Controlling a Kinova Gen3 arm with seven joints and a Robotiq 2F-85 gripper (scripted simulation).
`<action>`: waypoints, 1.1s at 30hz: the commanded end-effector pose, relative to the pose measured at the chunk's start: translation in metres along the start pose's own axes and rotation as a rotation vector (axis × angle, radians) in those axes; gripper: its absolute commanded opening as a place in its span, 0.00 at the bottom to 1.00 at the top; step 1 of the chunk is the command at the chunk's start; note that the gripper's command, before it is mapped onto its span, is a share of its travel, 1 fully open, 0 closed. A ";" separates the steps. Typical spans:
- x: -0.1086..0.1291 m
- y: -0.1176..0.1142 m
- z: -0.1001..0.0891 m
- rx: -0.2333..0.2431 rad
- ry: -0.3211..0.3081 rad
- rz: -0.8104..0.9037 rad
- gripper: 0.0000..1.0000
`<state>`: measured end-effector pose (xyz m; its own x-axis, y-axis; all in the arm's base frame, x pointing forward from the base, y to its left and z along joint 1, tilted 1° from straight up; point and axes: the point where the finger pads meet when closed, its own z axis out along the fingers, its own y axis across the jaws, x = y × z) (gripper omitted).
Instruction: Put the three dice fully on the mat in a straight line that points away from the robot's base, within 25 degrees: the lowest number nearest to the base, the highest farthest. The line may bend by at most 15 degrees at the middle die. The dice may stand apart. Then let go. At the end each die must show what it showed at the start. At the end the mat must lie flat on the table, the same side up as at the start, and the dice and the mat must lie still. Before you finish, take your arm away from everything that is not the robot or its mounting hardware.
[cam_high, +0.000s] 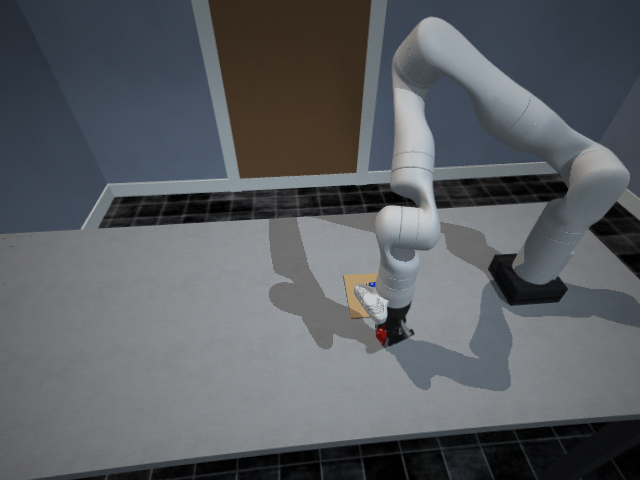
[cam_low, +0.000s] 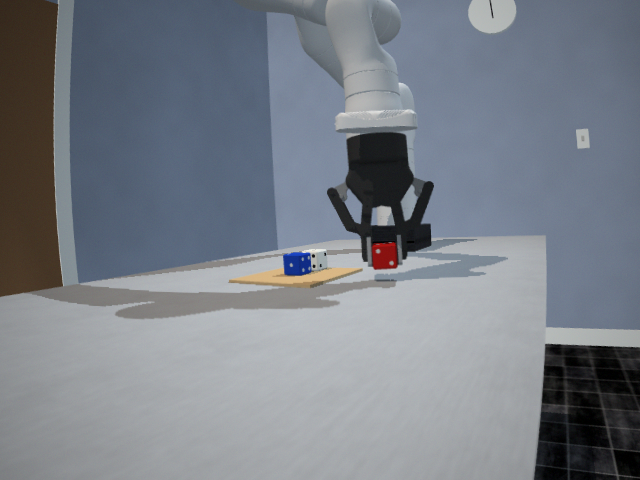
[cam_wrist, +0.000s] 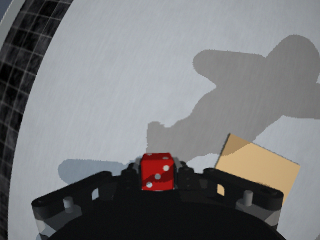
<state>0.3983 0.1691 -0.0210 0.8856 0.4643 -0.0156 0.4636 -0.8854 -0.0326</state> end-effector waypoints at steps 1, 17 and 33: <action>0.002 0.006 -0.026 -0.011 0.006 0.004 0.26; 0.001 0.006 -0.083 -0.010 0.006 0.007 0.26; -0.007 0.104 -0.087 -0.005 0.013 0.308 0.26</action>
<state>0.4267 0.1141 0.0593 0.9534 0.3013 -0.0175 0.3008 -0.9534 -0.0235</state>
